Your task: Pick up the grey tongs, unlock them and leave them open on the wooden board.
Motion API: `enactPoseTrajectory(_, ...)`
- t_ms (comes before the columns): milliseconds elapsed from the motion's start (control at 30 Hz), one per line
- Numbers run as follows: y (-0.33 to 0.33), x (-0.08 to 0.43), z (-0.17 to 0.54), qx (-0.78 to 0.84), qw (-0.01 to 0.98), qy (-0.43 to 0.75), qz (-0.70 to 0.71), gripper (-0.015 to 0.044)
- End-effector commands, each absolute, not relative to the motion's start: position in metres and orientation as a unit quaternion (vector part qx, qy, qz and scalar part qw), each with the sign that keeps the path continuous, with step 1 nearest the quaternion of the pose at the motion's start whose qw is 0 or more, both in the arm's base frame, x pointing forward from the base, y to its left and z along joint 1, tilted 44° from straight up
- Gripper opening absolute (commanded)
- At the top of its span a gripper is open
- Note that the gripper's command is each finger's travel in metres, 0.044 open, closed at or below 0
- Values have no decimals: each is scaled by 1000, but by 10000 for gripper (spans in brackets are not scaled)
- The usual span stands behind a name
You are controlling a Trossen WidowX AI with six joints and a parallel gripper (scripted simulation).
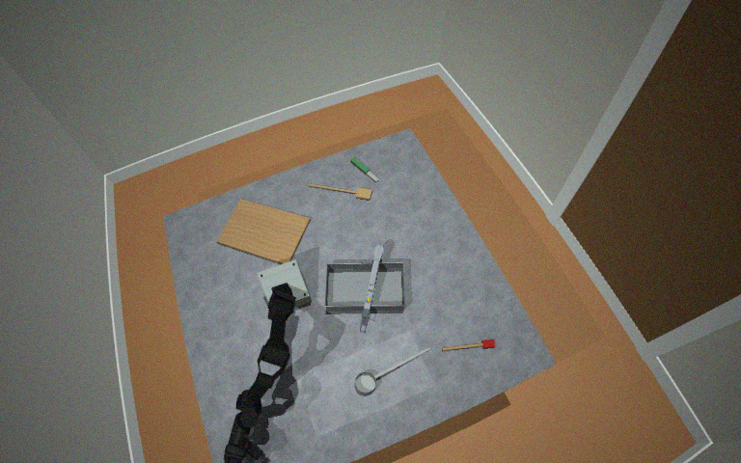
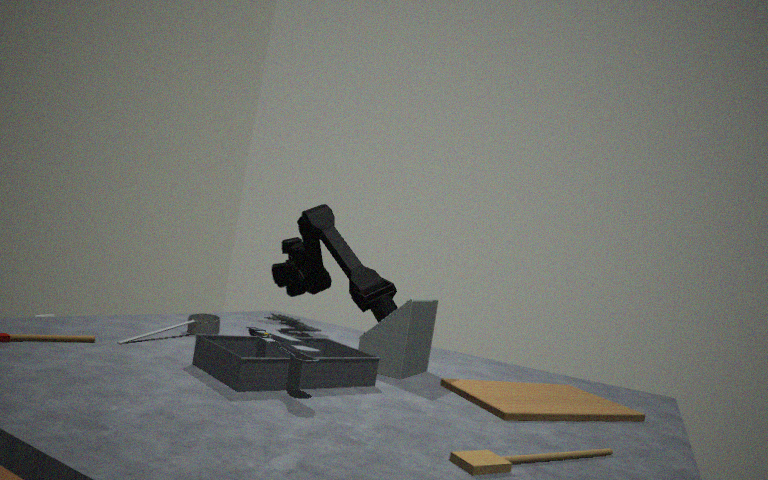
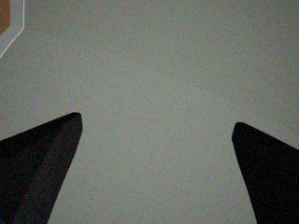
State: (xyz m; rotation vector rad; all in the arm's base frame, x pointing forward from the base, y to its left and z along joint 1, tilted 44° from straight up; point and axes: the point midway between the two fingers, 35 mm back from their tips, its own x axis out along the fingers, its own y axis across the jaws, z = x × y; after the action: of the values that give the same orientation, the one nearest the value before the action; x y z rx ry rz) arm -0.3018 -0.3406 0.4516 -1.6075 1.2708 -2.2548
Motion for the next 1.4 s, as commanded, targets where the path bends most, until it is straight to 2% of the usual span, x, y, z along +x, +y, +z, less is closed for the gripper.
enactPoseTrajectory(0,-341,-301,452,-527,49,415,-740,374)
enactPoseTrajectory(133,-354,-286,451,-526,82,390,-751,269)
enactPoseTrajectory(167,-358,-282,449,-523,95,382,-756,260)
enactPoseTrajectory(400,-385,-228,457,-517,178,304,-780,260)
enactPoseTrajectory(633,-411,-161,456,-477,302,196,-802,260)
enactPoseTrajectory(1000,-445,4,421,-324,562,24,-761,260)
enactPoseTrajectory(1200,-435,95,400,-243,666,-18,-705,260)
enactPoseTrajectory(1367,-422,145,387,-197,715,-30,-670,260)
